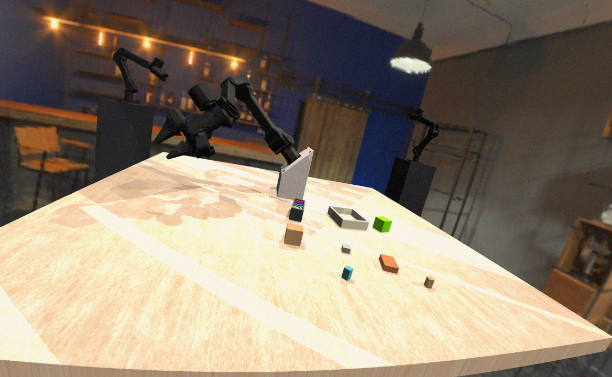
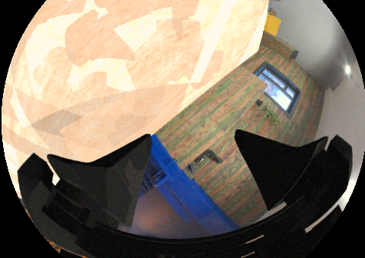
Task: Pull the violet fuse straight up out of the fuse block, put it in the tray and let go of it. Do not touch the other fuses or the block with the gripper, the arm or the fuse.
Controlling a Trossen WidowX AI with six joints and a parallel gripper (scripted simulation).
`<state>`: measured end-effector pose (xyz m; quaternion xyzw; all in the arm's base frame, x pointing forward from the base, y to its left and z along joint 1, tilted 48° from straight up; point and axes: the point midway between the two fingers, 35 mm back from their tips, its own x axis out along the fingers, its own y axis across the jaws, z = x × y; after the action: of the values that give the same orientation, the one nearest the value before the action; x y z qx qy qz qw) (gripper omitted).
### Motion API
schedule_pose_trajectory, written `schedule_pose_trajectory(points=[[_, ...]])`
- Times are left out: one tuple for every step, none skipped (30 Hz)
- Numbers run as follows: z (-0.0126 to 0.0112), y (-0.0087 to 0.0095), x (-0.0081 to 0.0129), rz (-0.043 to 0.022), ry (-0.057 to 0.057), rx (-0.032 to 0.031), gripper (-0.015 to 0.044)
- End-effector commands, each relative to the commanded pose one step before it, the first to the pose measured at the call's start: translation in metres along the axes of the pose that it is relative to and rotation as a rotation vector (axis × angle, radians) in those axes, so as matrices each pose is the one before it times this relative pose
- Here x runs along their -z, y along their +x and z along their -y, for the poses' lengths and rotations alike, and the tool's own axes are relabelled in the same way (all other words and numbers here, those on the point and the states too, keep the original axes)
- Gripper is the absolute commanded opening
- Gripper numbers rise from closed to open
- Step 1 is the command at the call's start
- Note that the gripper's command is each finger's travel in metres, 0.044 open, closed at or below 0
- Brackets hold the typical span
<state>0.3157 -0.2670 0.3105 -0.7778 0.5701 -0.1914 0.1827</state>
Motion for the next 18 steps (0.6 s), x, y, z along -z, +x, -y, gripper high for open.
schedule_pose_trajectory(points=[[0.00033,-0.00028,-0.00191,0.00522,0.0114,0.00036,0.0374],[0.00089,-0.00088,-0.00574,0.01564,0.0340,0.00059,0.0348],[0.00104,-0.00150,-0.00959,0.02593,0.0565,-0.00058,0.0321],[0.00041,-0.00182,-0.01167,0.03105,0.0684,-0.00330,0.0295],[-0.00060,-0.00179,-0.01162,0.03032,0.0681,-0.00609,0.0269],[-0.00160,-0.00175,-0.01148,0.02932,0.0678,-0.00879,0.0243],[-0.00258,-0.00172,-0.01124,0.02807,0.0674,-0.01136,0.0216],[-0.00354,-0.00168,-0.01092,0.02658,0.0671,-0.01379,0.0190],[-0.00446,-0.00165,-0.01051,0.02487,0.0668,-0.01605,0.0164],[-0.00534,-0.00161,-0.01002,0.02295,0.0665,-0.01812,0.0138],[-0.00621,-0.00159,-0.00953,0.02101,0.0667,-0.02015,0.0111],[-0.00699,-0.00155,-0.00889,0.01871,0.0664,-0.02181,0.0085],[-0.00771,-0.00151,-0.00817,0.01627,0.0661,-0.02323,0.0074],[-0.00835,-0.00147,-0.00740,0.01371,0.0658,-0.02438,0.0074],[-0.00891,-0.00143,-0.00657,0.01106,0.0655,-0.02526,0.0074],[-0.00939,-0.00139,-0.00569,0.00835,0.0652,-0.02587,0.0074],[-0.00910,-0.00125,-0.00446,0.00530,0.0603,-0.02434,0.0074],[-0.00656,-0.00083,-0.00258,0.00230,0.0420,-0.01706,0.0074]])
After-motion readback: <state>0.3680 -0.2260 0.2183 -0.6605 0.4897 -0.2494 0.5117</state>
